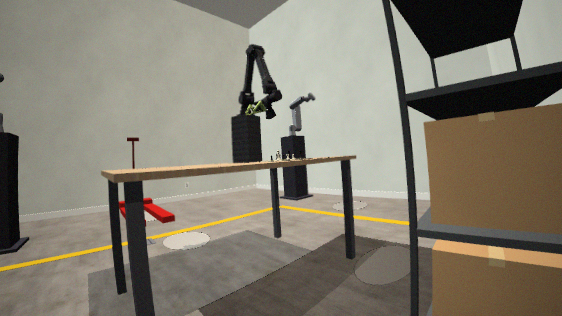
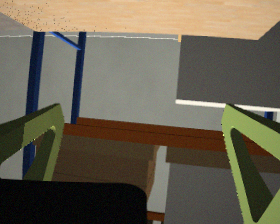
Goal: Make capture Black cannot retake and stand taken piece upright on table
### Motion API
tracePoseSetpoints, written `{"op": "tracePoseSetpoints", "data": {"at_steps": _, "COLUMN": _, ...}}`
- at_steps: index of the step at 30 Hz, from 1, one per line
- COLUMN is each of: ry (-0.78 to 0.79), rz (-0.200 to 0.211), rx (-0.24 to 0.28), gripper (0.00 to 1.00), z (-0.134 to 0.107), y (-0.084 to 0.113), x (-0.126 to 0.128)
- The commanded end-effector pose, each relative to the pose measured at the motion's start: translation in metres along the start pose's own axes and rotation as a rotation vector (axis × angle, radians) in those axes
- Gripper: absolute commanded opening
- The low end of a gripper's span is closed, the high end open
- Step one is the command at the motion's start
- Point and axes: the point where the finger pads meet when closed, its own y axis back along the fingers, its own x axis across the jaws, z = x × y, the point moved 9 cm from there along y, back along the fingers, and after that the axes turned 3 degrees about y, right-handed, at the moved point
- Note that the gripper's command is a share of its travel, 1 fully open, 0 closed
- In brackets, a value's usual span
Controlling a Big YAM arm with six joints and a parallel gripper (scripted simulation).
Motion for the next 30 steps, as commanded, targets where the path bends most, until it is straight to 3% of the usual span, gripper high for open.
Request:
{"op": "tracePoseSetpoints", "data": {"at_steps": 1, "ry": -0.058, "rz": -0.044, "rx": -0.055, "gripper": 1.00, "z": 0.011, "y": 0.012, "x": -0.025}}
{"op": "tracePoseSetpoints", "data": {"at_steps": 3, "ry": -0.123, "rz": -0.078, "rx": -0.175, "gripper": 1.00, "z": 0.032, "y": 0.025, "x": -0.043}}
{"op": "tracePoseSetpoints", "data": {"at_steps": 5, "ry": -0.201, "rz": -0.103, "rx": -0.339, "gripper": 1.00, "z": 0.060, "y": 0.044, "x": -0.064}}
{"op": "tracePoseSetpoints", "data": {"at_steps": 6, "ry": -0.201, "rz": -0.103, "rx": -0.339, "gripper": 1.00, "z": 0.060, "y": 0.044, "x": -0.064}}
{"op": "tracePoseSetpoints", "data": {"at_steps": 7, "ry": -0.240, "rz": -0.106, "rx": -0.431, "gripper": 1.00, "z": 0.077, "y": 0.056, "x": -0.074}}
{"op": "tracePoseSetpoints", "data": {"at_steps": 8, "ry": -0.240, "rz": -0.106, "rx": -0.431, "gripper": 1.00, "z": 0.077, "y": 0.056, "x": -0.074}}
{"op": "tracePoseSetpoints", "data": {"at_steps": 9, "ry": -0.276, "rz": -0.102, "rx": -0.525, "gripper": 1.00, "z": 0.094, "y": 0.069, "x": -0.084}}
{"op": "tracePoseSetpoints", "data": {"at_steps": 10, "ry": -0.276, "rz": -0.102, "rx": -0.525, "gripper": 1.00, "z": 0.094, "y": 0.069, "x": -0.084}}
{"op": "tracePoseSetpoints", "data": {"at_steps": 11, "ry": -0.307, "rz": -0.090, "rx": -0.618, "gripper": 1.00, "z": 0.110, "y": 0.083, "x": -0.093}}
{"op": "tracePoseSetpoints", "data": {"at_steps": 13, "ry": -0.307, "rz": -0.090, "rx": -0.618, "gripper": 1.00, "z": 0.110, "y": 0.083, "x": -0.093}}
{"op": "tracePoseSetpoints", "data": {"at_steps": 15, "ry": -0.354, "rz": -0.048, "rx": -0.782, "gripper": 1.00, "z": 0.141, "y": 0.109, "x": -0.105}}
{"op": "tracePoseSetpoints", "data": {"at_steps": 16, "ry": -0.354, "rz": -0.048, "rx": -0.782, "gripper": 1.00, "z": 0.141, "y": 0.109, "x": -0.105}}
{"op": "tracePoseSetpoints", "data": {"at_steps": 17, "ry": -0.370, "rz": -0.024, "rx": -0.848, "gripper": 1.00, "z": 0.153, "y": 0.120, "x": -0.110}}
{"op": "tracePoseSetpoints", "data": {"at_steps": 18, "ry": -0.370, "rz": -0.024, "rx": -0.848, "gripper": 1.00, "z": 0.153, "y": 0.120, "x": -0.110}}
{"op": "tracePoseSetpoints", "data": {"at_steps": 20, "ry": -0.388, "rz": 0.019, "rx": -0.941, "gripper": 1.00, "z": 0.171, "y": 0.137, "x": -0.115}}
{"op": "tracePoseSetpoints", "data": {"at_steps": 22, "ry": -0.395, "rz": 0.041, "rx": -0.983, "gripper": 1.00, "z": 0.180, "y": 0.146, "x": -0.116}}
{"op": "tracePoseSetpoints", "data": {"at_steps": 24, "ry": -0.396, "rz": 0.045, "rx": -0.990, "gripper": 1.00, "z": 0.181, "y": 0.147, "x": -0.117}}
{"op": "tracePoseSetpoints", "data": {"at_steps": 25, "ry": -0.415, "rz": 0.061, "rx": -0.984, "gripper": 1.00, "z": 0.174, "y": 0.137, "x": -0.114}}
{"op": "tracePoseSetpoints", "data": {"at_steps": 30, "ry": -0.419, "rz": 0.053, "rx": -0.986, "gripper": 1.00, "z": 0.167, "y": 0.141, "x": -0.111}}
